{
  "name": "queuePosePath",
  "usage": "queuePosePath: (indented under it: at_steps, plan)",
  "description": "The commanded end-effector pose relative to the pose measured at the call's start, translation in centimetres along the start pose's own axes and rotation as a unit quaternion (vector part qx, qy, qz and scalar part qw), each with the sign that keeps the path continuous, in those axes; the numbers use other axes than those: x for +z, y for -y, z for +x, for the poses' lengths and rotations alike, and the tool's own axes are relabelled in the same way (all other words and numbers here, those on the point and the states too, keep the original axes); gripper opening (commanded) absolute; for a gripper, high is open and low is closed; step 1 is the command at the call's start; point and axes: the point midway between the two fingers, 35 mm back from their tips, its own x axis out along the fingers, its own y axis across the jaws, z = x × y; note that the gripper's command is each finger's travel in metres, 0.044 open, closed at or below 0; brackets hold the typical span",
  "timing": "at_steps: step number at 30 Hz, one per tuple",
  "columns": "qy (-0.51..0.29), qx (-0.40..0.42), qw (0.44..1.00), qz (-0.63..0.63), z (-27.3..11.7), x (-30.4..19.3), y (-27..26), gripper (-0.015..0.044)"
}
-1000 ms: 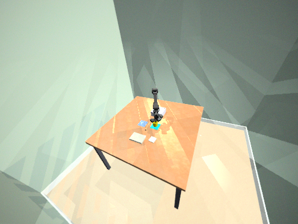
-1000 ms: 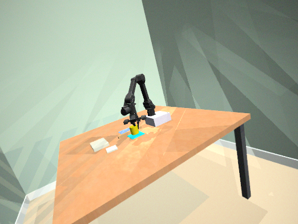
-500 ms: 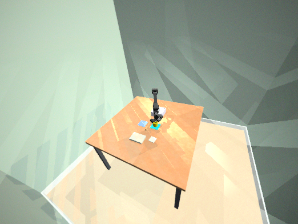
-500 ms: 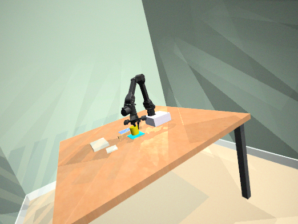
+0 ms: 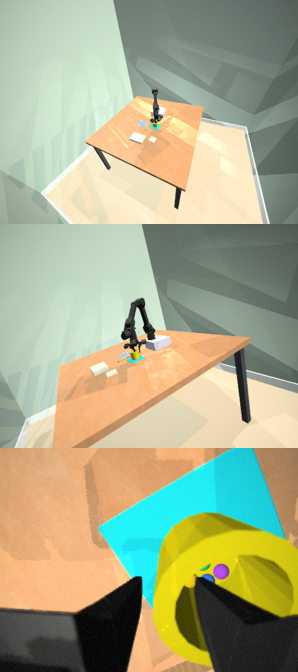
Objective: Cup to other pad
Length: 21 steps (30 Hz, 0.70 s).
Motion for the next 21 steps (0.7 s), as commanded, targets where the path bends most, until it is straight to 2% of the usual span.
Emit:
queuePosePath:
  at_steps: [1, 21]
  plan:
    - [0.003, -0.002, 1.0, 0.0, -0.6, 0.2, 0.1, 0.0147]
    - [0.003, 0.0, 1.0, 0.001, -3.8, 0.0, 0.1, 0.0147]
